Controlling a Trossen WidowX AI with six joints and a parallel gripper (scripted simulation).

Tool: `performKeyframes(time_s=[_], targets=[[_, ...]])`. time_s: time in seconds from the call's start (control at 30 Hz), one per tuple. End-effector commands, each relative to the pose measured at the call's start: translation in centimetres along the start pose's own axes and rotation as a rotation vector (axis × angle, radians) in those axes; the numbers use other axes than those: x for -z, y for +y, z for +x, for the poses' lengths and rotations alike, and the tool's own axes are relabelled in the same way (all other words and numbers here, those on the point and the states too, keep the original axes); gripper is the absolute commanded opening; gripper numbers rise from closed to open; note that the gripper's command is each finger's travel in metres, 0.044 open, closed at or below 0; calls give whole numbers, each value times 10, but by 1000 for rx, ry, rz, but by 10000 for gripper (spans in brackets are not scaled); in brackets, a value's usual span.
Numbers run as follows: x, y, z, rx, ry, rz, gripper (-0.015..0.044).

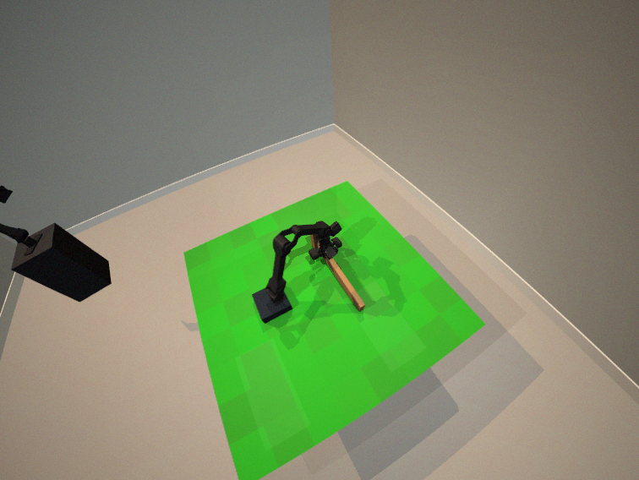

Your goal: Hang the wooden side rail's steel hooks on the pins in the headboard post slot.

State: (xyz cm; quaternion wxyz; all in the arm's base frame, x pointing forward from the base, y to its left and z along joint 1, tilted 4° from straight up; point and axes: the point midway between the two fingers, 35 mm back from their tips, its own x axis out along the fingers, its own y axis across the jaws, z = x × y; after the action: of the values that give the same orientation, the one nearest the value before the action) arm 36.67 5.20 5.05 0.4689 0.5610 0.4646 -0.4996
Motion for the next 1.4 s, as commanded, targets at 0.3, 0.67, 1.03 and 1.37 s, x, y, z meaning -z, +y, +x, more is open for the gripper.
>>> performKeyframes(time_s=[0.3,0.67,1.03,1.37], targets=[[3,0,0,-7,2,1,0],[4,1,-1,-7,2,1,0],[5,2,-2,-7,2,1,0],[6,3,-3,-7,2,1,0]])
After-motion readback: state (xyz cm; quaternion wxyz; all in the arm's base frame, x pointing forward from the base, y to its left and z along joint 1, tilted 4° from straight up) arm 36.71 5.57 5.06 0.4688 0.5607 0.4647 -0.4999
